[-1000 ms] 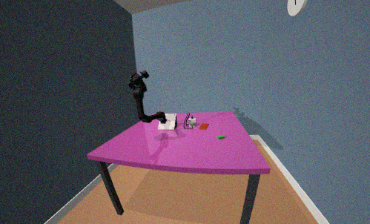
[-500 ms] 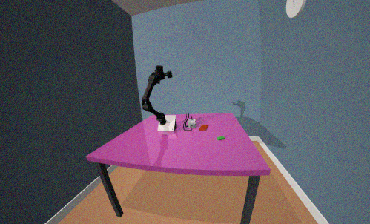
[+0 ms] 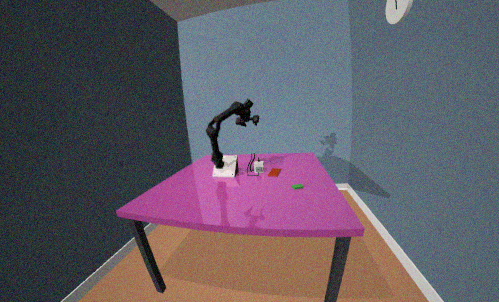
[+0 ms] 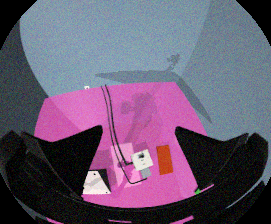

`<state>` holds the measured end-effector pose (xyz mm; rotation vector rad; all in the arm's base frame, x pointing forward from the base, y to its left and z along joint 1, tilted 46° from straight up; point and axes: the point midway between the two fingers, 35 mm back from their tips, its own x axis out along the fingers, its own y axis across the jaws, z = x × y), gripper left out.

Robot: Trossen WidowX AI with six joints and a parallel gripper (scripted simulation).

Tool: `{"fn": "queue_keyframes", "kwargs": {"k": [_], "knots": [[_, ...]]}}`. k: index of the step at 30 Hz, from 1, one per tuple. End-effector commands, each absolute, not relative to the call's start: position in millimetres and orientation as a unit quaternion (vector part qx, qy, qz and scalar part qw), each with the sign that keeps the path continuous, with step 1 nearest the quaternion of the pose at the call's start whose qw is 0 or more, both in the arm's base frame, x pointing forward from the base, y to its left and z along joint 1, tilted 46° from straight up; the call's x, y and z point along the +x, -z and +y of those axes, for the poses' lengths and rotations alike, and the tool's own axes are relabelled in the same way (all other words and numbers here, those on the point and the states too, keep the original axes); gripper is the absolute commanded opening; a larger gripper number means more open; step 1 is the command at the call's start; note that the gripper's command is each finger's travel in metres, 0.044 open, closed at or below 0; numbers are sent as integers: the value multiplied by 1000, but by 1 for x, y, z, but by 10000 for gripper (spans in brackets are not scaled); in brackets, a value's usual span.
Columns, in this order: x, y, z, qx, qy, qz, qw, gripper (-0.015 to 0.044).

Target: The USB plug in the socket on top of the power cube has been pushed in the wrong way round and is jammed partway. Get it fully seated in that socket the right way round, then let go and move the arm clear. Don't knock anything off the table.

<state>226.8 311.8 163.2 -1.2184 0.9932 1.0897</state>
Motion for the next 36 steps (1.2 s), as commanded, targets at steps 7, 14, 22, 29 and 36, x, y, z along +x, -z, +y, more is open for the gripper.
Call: {"fn": "queue_keyframes", "kwargs": {"k": [7, 14, 22, 29, 36], "knots": [[296, -39, 191, -677, -325, 574, 325, 440], [301, -11, 156, -701, -304, 603, 228, 440], [299, -8, 155, -701, -304, 603, 228, 440], [299, -3, 150, -701, -304, 603, 228, 440], [300, 2, 145, -701, -304, 603, 228, 440]]}}
